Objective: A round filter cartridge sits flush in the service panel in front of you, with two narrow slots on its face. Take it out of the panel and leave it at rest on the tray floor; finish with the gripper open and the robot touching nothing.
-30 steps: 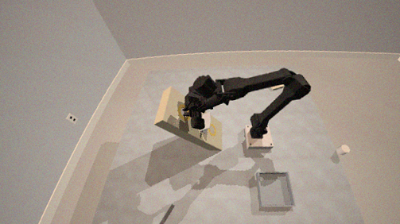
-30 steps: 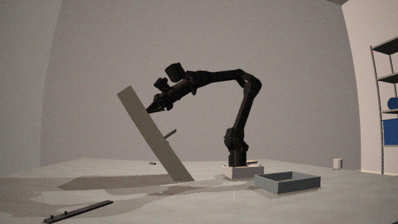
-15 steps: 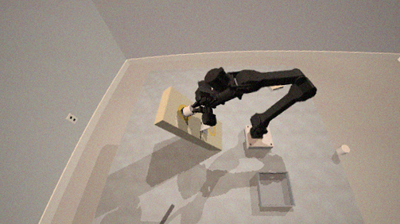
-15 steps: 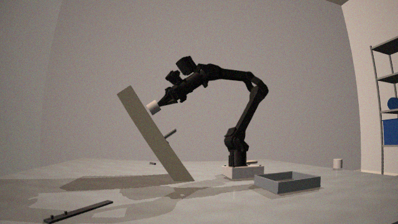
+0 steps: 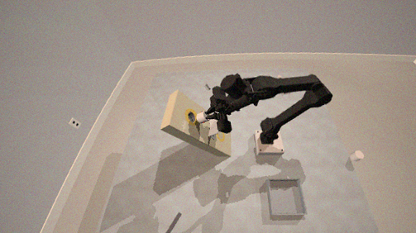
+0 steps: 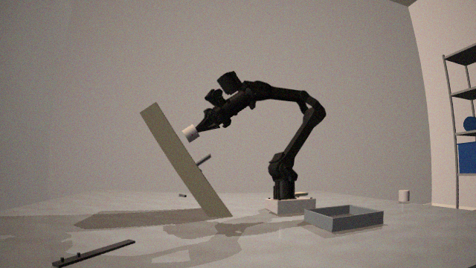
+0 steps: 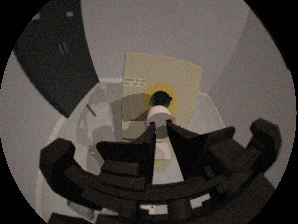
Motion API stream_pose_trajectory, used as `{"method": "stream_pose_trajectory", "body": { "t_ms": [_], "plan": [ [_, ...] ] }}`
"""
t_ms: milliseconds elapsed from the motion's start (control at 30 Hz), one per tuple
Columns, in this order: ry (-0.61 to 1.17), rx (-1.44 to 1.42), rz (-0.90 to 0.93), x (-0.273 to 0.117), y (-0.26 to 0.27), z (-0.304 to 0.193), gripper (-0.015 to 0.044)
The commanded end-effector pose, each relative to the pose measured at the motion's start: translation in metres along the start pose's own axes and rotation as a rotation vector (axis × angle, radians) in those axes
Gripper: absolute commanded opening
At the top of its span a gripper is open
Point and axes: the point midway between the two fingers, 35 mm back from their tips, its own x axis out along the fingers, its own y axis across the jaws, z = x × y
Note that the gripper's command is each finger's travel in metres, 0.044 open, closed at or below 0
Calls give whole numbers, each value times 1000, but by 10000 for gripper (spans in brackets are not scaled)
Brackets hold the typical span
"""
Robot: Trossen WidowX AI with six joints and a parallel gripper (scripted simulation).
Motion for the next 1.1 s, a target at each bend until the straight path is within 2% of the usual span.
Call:
{"method": "stream_pose_trajectory", "body": {
  "t_ms": [0, 400, 533, 933, 1067],
  "plan": [
    [-12, 7, -7, -1, 1, -9, 0],
    [-11, 7, -7, 6, 10, -46, 0],
    [1, 0, 0, 6, 10, -41, 91],
    [-9, 6, -6, 6, 10, -46, 91],
    [-11, 6, -7, 0, 2, -10, 91]
  ]
}}
